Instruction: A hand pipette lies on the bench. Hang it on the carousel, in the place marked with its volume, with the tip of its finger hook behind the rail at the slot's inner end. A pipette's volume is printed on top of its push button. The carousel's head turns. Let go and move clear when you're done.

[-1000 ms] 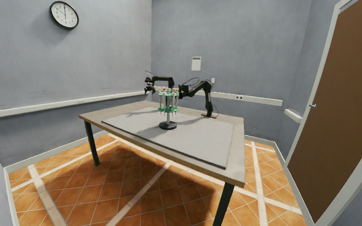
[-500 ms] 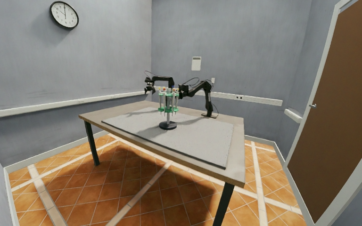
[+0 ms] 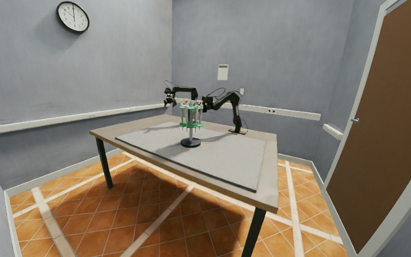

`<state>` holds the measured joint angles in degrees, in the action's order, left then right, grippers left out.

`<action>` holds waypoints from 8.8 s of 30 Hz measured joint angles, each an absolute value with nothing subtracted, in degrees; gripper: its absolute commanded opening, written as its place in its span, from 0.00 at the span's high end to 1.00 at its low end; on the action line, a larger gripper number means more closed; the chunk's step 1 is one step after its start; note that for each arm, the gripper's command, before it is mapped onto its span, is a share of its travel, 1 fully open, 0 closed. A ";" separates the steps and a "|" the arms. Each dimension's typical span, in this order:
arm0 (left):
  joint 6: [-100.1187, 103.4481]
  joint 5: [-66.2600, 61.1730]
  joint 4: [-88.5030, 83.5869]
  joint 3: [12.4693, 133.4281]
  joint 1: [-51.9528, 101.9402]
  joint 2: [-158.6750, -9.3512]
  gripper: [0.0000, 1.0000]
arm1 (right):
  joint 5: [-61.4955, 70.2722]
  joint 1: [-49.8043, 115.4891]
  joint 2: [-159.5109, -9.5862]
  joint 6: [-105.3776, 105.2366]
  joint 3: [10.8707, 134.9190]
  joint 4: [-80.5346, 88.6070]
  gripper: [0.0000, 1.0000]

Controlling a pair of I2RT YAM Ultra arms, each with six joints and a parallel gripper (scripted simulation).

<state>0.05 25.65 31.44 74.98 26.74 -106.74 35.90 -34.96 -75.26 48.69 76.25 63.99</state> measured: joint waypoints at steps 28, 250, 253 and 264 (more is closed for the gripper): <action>0.03 37.91 30.37 78.78 30.04 -109.78 0.88 | 35.90 -34.96 -75.26 48.69 76.25 63.99 0.00; -0.14 68.25 24.53 98.74 35.73 -123.39 0.88 | 35.90 -34.96 -75.26 48.69 76.25 63.99 0.00; -0.14 68.25 24.53 98.74 35.73 -123.39 0.88 | 35.90 -34.96 -75.26 48.69 76.25 63.99 0.00; -0.05 68.73 24.88 98.72 35.73 -124.05 0.88 | 35.90 -34.96 -75.26 48.69 76.25 63.99 0.00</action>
<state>-0.05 68.73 24.88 98.72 35.73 -124.05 35.90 -34.96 -75.26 48.69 76.25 63.99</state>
